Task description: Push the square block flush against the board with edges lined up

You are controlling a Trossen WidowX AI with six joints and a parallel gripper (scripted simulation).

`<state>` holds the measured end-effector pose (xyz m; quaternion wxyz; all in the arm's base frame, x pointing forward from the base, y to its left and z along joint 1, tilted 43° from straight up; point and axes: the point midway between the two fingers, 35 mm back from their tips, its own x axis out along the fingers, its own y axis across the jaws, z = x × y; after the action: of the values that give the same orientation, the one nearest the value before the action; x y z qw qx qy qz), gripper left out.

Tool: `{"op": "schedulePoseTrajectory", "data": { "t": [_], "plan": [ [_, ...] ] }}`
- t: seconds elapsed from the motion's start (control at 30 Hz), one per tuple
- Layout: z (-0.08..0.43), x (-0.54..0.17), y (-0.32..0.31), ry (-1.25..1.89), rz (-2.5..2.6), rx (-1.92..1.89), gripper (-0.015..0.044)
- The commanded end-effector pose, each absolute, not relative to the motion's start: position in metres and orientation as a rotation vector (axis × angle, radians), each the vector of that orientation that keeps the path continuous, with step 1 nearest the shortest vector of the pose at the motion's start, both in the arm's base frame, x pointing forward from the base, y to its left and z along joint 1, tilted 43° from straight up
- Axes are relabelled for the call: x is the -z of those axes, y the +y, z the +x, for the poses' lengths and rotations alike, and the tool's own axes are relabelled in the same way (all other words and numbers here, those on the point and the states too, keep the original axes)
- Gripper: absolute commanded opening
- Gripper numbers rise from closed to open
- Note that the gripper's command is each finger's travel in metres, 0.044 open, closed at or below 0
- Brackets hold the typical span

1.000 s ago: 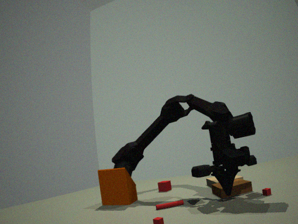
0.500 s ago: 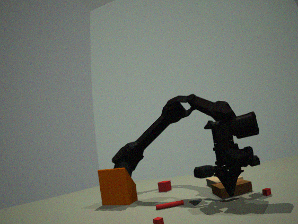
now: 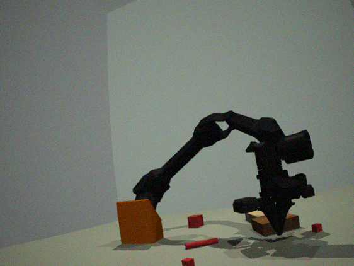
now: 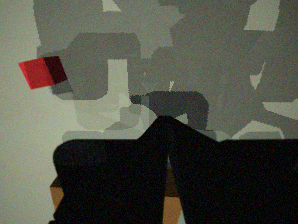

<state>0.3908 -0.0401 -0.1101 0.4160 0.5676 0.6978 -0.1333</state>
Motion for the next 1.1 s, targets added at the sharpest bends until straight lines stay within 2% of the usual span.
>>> {"op": "schedulePoseTrajectory", "data": {
  "t": [0.0,0.13,0.27,0.5,1.07],
  "plan": [
    [0.392,0.116,-0.046,1.753,1.423,0.339,0.0000],
    [0.393,0.112,-0.047,1.752,1.425,0.335,0.0000],
    [0.394,0.076,-0.080,1.752,1.422,0.340,0.0000],
    [0.394,0.073,-0.082,1.752,1.418,0.335,0.0000],
    [0.431,0.006,-0.013,1.667,1.001,-0.130,0.0000]
  ]
}}
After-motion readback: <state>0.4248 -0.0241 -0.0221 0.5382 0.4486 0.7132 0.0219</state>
